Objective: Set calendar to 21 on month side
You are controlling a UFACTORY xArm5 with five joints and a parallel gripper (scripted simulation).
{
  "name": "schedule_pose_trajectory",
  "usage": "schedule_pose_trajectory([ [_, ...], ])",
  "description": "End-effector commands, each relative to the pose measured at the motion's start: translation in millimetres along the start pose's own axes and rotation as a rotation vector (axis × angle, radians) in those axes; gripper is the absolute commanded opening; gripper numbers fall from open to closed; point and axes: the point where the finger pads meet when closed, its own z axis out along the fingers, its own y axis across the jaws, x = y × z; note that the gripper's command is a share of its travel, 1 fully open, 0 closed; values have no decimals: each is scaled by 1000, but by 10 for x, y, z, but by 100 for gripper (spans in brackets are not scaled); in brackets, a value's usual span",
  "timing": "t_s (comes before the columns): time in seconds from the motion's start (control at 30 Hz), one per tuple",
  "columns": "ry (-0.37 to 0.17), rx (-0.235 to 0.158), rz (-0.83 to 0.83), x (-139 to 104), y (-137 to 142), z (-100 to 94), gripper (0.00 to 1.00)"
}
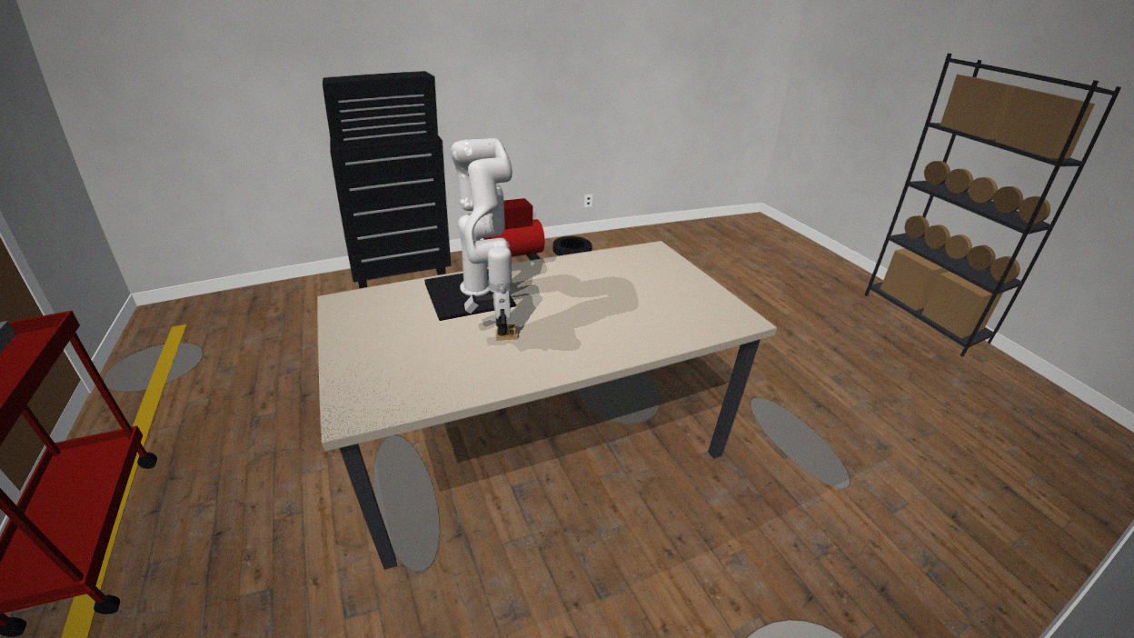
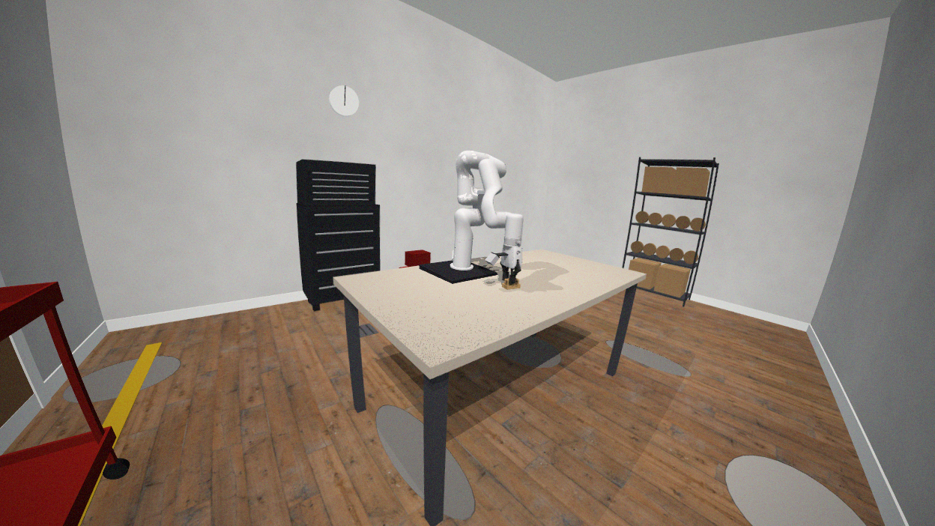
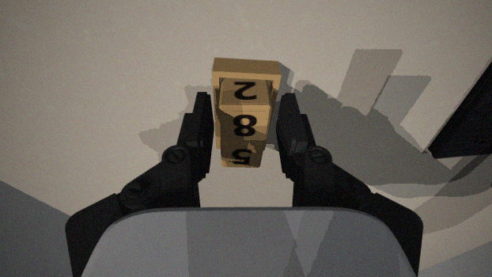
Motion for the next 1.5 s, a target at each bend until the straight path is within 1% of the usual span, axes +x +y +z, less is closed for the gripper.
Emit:
schedule_pose_trajectory([
  [0.0,-1,4,0,-3,-14,-126,47],
  [0.03,-1,4,0,-3,-14,-171,47],
  [0.1,-1,4,0,-3,-14,-171,47],
  [0.37,-1,4,0,-2,-13,-593,47],
  [0.5,-1,4,0,-2,-12,-753,47],
  [0.6,-1,4,0,-2,-11,-815,47],
  [0.8,-1,4,0,-2,-11,-833,47],
  [0.83,-1,4,0,-2,-11,-833,100],
  [1.47,-1,4,0,-2,-11,-833,100],
])
